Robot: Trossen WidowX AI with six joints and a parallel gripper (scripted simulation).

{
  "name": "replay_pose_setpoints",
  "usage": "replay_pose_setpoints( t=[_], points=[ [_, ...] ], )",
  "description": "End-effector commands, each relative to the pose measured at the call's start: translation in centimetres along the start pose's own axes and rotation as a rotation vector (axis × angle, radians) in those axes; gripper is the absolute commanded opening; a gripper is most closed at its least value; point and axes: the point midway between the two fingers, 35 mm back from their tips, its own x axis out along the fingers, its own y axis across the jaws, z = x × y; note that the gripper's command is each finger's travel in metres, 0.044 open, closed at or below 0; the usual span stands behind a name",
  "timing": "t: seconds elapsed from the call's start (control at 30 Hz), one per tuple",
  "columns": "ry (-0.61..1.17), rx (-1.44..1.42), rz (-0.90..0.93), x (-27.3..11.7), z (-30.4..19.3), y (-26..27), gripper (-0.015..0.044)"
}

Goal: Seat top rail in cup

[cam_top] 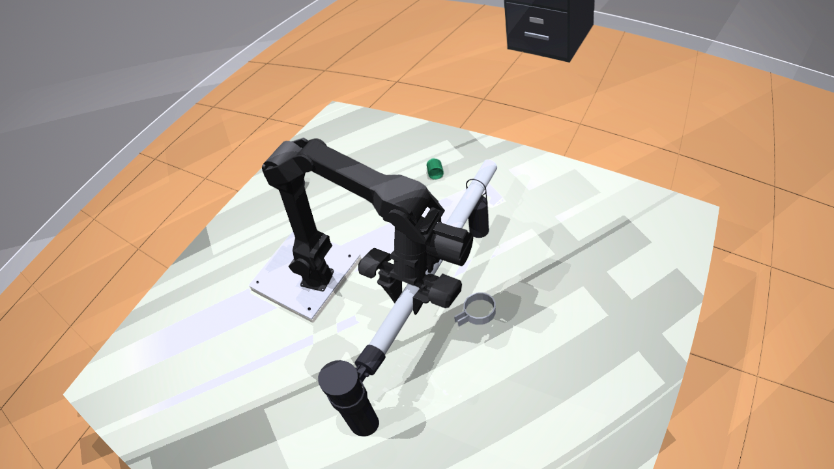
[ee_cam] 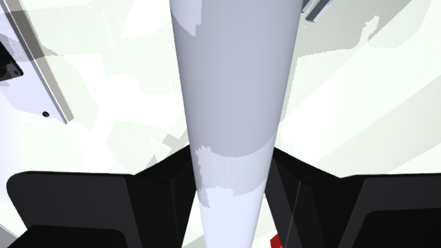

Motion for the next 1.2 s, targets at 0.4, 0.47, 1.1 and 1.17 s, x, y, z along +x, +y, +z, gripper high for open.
replay_pose_setpoints(
  t=[0.4,0.47,1.1,1.17],
  points=[
    [0.012,0.001,-0.005,0.0,-1.2,-0.1,0.0000],
    [0.012,0.001,-0.005,0.0,-1.3,-0.1,0.0000],
    [0.013,0.001,-0.005,-0.1,-2.2,-0.1,0.0000],
    [0.014,0.001,-0.005,-0.1,-2.3,-0.1,0.0000]
  ],
)
